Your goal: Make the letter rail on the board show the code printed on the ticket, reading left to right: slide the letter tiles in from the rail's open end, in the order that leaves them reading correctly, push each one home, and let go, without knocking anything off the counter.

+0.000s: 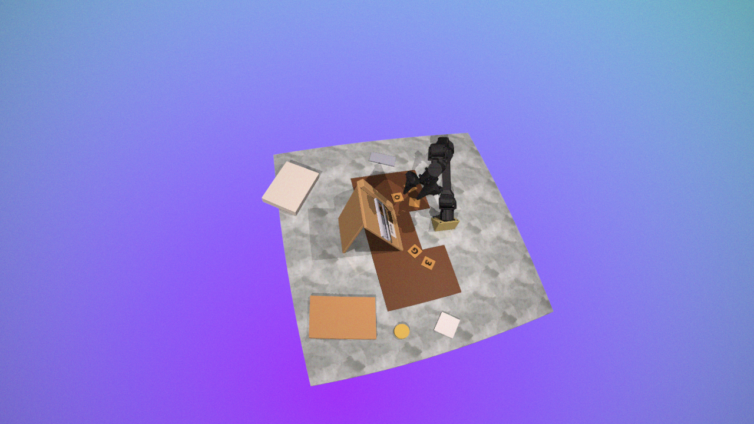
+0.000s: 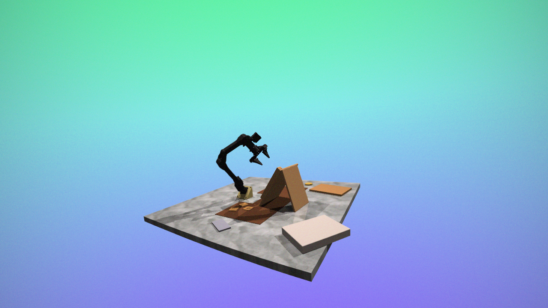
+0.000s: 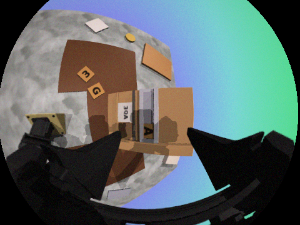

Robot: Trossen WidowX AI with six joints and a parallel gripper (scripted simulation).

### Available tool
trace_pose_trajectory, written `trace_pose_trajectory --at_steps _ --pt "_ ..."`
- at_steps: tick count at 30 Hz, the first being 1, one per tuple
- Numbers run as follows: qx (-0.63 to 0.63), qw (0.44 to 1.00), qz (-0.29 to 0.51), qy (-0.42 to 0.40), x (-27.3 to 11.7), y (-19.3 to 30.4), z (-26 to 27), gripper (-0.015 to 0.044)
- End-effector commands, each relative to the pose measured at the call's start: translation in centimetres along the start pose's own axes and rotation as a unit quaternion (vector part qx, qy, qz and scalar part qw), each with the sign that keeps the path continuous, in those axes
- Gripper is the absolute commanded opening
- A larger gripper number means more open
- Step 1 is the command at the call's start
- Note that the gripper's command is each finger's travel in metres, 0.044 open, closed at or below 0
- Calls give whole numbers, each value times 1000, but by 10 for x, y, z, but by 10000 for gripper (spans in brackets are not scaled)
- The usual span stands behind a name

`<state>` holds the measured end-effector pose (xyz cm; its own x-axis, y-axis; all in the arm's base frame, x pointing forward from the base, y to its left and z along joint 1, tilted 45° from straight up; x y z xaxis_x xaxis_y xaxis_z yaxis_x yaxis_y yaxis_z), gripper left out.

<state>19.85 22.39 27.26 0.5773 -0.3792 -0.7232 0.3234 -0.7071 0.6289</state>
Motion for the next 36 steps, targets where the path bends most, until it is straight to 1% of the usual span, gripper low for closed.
trace_pose_trajectory --at_steps 1,4,6,8,12,17,20,24,26,28,36 --pt "-3 1000 -3 2 -1 -1 0 440" --pt "-3 1000 -3 2 -1 -1 0 440" --pt "21 1000 2 -8 7 6 1 387" --pt "88 995 18 -35 27 26 5 340" --pt "233 967 59 -89 66 67 24 340" --pt "396 899 117 -145 105 115 60 340" --pt "482 845 155 -172 122 140 88 340" --pt "586 756 210 -201 138 166 130 340" --pt "633 705 240 -213 145 174 151 340" --pt "660 671 258 -219 149 178 164 340" --pt "663 666 261 -220 149 180 166 340"
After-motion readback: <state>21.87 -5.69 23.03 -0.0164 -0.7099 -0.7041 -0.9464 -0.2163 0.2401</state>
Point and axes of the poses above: the point midway between the two fingers, 35 mm back from their tips, its own x axis out along the fingers, its own z axis across the jaws, y = z × x, the point moved 9 cm from there along -x, back along the fingers, and after that the axes turned 14 degrees about -x, right-handed, at the moved point
